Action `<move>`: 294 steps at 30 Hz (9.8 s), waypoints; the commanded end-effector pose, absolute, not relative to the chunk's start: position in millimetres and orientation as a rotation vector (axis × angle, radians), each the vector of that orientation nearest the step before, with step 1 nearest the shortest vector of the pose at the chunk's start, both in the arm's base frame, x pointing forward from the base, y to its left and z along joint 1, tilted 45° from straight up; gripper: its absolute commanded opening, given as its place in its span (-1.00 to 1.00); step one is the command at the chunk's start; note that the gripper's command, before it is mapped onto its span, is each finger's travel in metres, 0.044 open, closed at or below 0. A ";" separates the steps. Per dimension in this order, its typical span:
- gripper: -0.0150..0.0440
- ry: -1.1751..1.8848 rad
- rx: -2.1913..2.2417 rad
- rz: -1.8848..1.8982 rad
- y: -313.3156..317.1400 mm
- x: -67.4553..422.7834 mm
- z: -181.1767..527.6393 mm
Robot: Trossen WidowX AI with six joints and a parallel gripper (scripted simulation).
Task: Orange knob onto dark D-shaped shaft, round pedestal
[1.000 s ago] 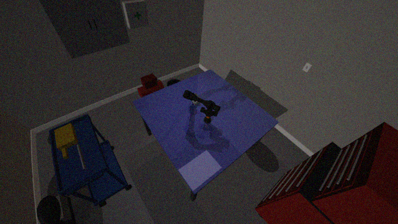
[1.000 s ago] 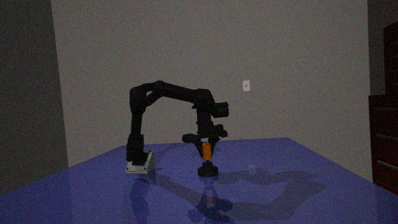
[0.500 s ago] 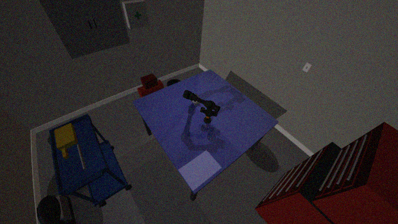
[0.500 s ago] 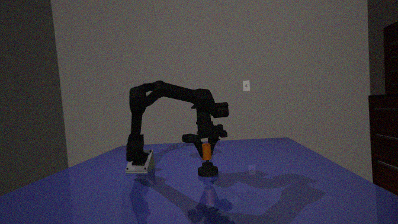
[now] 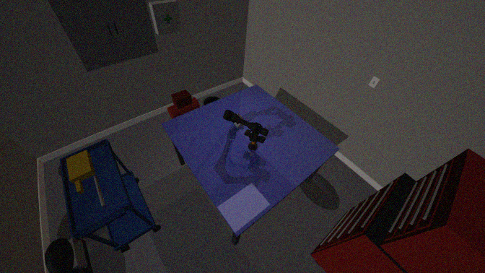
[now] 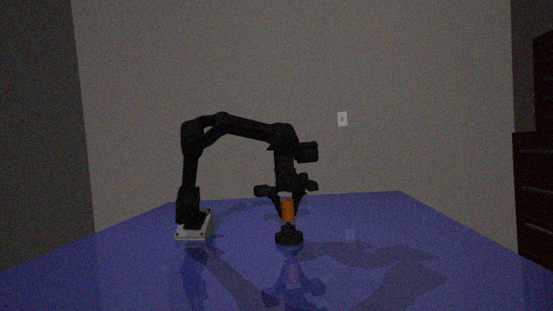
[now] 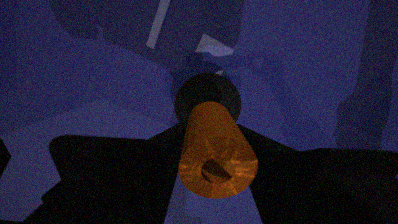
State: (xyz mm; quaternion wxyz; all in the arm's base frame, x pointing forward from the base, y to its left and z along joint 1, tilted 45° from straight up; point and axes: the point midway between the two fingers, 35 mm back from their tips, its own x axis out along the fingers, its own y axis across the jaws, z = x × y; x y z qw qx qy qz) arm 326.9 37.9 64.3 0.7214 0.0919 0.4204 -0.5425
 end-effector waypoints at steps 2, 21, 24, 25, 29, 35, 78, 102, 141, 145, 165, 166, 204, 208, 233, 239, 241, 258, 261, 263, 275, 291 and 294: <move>-0.49 0.920 0.215 -1.204 38.6 325.8 63.2; -0.49 0.920 0.215 -1.204 36.1 326.0 63.2; -0.49 0.920 0.215 -1.204 35.4 325.8 62.6; -0.49 0.920 0.215 -1.204 35.9 325.8 63.0; -0.49 0.920 0.215 -1.204 35.9 325.8 63.0; -0.49 0.920 0.215 -1.204 38.9 324.8 66.3; -0.49 0.666 0.541 -1.384 38.5 326.7 66.3; -0.49 0.659 0.549 -1.388 36.8 325.4 65.3; -0.49 0.516 0.715 -1.466 37.6 325.5 63.3; -0.49 0.516 0.715 -1.466 35.9 325.3 62.7; -0.49 0.365 0.879 -1.535 39.9 327.4 63.8; -0.49 0.365 0.879 -1.535 39.8 327.3 63.4; -0.49 0.206 1.042 -1.593 37.4 327.4 63.8; -0.49 0.207 1.041 -1.593 37.1 326.5 63.6; -0.49 0.207 1.041 -1.593 37.9 325.7 63.7; -0.49 0.206 1.041 -1.593 35.6 325.8 62.8; -0.49 0.206 1.041 -1.593 36.0 325.8 63.2; -0.49 0.040 1.202 -1.640 38.9 328.2 65.1; -0.49 0.040 1.202 -1.640 38.6 327.7 64.1; -0.49 0.040 1.202 -1.640 38.4 327.3 64.0; -0.49 0.040 1.202 -1.640 37.6 326.2 66.6; -0.49 0.040 1.202 -1.640 35.1 326.5 63.0; -0.49 0.040 1.202 -1.640 34.6 326.6 62.6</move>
